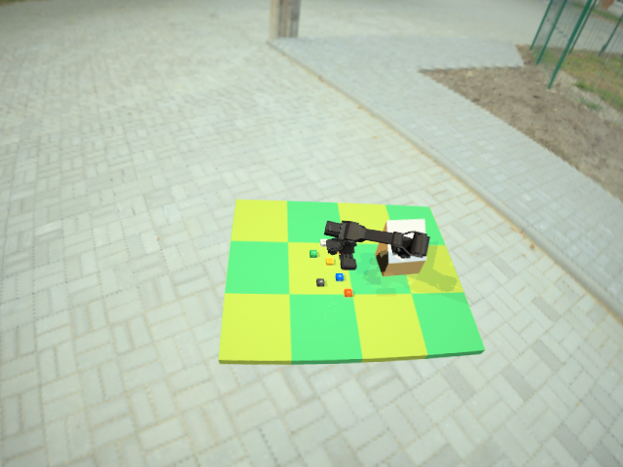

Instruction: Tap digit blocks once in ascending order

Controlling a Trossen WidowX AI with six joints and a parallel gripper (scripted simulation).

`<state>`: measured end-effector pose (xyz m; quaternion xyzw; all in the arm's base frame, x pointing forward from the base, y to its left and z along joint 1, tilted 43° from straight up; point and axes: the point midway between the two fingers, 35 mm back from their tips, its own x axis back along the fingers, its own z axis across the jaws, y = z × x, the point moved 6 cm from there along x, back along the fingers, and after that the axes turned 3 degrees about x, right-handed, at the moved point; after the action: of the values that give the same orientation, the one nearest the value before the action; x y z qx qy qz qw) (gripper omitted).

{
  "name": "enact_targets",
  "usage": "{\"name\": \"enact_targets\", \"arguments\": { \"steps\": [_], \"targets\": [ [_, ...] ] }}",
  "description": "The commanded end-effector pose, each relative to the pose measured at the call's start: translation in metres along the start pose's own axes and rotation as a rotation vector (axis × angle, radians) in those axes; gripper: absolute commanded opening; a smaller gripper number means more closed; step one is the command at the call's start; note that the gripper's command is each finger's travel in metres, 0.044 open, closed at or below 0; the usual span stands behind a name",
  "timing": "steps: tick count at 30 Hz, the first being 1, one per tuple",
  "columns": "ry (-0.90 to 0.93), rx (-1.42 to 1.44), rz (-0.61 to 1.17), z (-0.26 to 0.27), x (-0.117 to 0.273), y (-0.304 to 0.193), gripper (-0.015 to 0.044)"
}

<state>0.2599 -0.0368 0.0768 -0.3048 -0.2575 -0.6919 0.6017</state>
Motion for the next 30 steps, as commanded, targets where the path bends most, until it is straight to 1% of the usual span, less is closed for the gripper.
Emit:
{"name": "enact_targets", "arguments": {
  "steps": [1,3,10,12,16,17,20,21,30],
  "targets": [
    [0.000,0.004,0.011,0.001,0.008,-0.002,0.0020],
    [0.000,0.010,0.013,0.003,0.009,0.005,0.0020],
    [0.001,0.016,0.011,0.018,0.009,0.077,0.0020],
    [0.001,0.009,0.008,0.021,0.008,0.089,0.0020],
    [0.001,0.008,0.007,0.021,0.005,0.091,0.0020],
    [0.000,0.008,0.007,0.021,-0.006,0.092,0.0020],
    [0.002,0.008,0.007,0.021,-0.060,0.091,0.0020],
    [0.004,0.008,0.007,0.022,-0.070,0.090,0.0020],
    [0.004,0.008,0.007,0.022,-0.075,0.090,0.0020]
  ]
}}
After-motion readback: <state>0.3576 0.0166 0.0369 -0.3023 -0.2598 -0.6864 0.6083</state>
